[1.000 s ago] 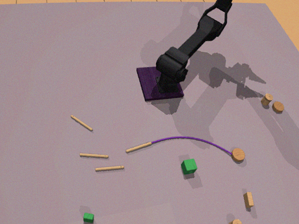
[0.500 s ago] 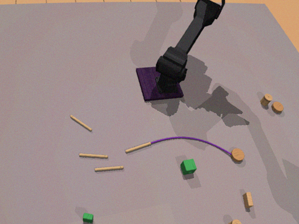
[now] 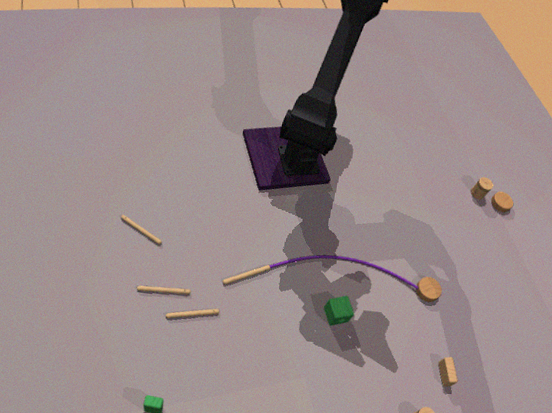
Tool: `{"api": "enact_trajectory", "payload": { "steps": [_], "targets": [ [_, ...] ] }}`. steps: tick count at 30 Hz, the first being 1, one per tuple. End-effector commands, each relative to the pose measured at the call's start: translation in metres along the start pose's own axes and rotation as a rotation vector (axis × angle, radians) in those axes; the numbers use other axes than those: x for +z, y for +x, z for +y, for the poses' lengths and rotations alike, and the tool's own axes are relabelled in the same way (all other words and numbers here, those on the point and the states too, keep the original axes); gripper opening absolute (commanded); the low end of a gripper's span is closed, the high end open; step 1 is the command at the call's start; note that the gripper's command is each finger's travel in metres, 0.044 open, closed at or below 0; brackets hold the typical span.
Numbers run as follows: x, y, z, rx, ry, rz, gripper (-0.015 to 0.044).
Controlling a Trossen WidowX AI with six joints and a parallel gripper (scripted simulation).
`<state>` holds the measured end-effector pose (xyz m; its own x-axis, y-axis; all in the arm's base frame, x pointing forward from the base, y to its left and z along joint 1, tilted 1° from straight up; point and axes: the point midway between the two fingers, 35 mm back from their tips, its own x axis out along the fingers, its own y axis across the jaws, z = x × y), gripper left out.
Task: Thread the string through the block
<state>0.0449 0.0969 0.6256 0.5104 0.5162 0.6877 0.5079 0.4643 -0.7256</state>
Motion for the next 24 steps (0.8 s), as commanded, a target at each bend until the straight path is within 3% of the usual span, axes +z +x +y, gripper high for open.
{"api": "enact_trajectory", "payload": {
  "steps": [1, 14, 24],
  "targets": [
    [-0.073, 0.005, 0.016, 0.011, 0.11, 0.158, 0.044],
    [-0.25, -0.016, 0.151, 0.287, 0.337, 0.643, 0.044],
    [-0.303, -0.076, 0.299, 0.753, 0.411, 0.899, 0.044]
  ]
}}
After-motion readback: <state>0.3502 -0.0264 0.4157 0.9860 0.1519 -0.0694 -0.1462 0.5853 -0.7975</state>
